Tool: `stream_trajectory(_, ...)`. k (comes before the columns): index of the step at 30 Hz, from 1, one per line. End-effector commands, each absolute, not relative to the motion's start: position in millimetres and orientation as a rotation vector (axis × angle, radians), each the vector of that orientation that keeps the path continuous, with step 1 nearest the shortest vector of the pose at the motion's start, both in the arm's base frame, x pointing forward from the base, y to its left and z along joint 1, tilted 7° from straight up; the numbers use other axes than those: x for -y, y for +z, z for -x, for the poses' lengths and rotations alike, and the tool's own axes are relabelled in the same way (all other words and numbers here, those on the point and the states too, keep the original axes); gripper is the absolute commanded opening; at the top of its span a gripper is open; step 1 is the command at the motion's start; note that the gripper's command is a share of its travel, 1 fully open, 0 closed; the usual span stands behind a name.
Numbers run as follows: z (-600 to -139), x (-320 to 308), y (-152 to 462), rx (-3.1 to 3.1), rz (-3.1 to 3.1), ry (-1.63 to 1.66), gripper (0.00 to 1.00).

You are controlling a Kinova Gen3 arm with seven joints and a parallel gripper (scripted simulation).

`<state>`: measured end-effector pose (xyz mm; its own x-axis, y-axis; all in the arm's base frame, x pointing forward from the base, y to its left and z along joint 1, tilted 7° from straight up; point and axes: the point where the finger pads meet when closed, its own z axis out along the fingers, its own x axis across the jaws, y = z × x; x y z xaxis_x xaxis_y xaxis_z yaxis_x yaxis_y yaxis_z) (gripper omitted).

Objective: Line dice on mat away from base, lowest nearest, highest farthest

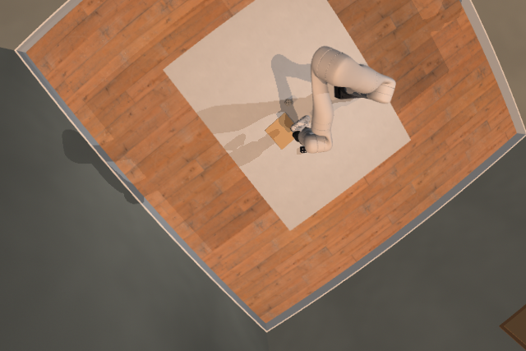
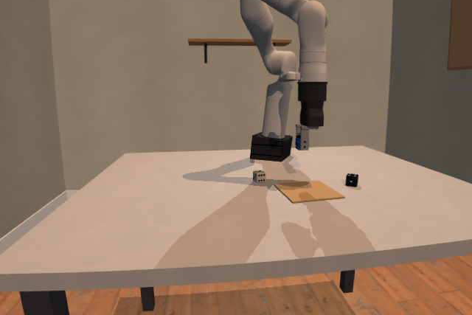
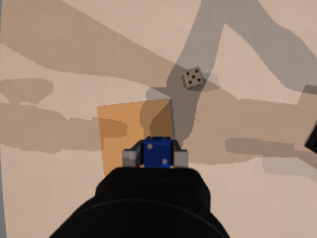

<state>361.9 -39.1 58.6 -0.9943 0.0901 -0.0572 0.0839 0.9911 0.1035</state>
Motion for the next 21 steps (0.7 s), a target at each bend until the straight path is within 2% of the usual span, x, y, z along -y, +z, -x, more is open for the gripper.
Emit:
stream_trajectory(1,-362,39,59,-3.072,-0.134,0.155,0.57)
stream_trajectory(21,-368,31,-6,-3.071,-0.134,0.153,0.57)
